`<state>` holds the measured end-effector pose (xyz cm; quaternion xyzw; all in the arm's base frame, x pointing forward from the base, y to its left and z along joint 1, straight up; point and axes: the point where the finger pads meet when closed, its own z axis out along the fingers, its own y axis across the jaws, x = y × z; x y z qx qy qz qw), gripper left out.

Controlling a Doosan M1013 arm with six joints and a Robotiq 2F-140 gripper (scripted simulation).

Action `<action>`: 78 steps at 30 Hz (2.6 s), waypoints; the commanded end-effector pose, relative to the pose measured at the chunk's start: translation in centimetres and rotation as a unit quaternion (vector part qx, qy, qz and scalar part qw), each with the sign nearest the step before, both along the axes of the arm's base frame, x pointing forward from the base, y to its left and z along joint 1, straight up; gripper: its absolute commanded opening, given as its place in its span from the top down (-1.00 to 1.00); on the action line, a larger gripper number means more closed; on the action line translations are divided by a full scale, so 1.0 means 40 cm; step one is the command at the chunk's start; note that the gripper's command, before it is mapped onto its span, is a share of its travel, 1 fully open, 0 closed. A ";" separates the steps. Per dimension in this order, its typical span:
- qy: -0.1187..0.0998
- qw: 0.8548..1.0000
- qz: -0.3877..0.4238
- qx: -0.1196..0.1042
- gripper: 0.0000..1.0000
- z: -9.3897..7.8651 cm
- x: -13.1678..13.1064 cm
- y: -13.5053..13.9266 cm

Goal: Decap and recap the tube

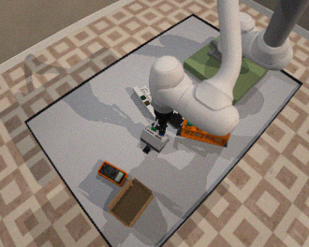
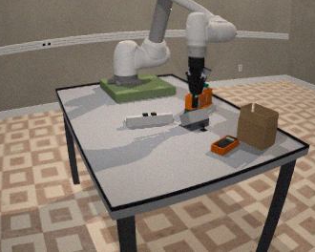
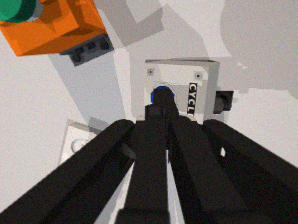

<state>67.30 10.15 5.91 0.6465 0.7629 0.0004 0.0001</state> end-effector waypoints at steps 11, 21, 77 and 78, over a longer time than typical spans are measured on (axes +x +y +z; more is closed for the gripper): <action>-0.001 1.000 0.000 0.000 0.80 -0.008 0.001 0.000; -0.001 1.000 0.000 0.000 0.80 -0.015 0.001 0.000; -0.001 0.856 0.517 -0.002 -1.00 0.022 -0.116 -0.249; -0.001 0.843 0.538 -0.002 -1.00 0.020 -0.121 -0.259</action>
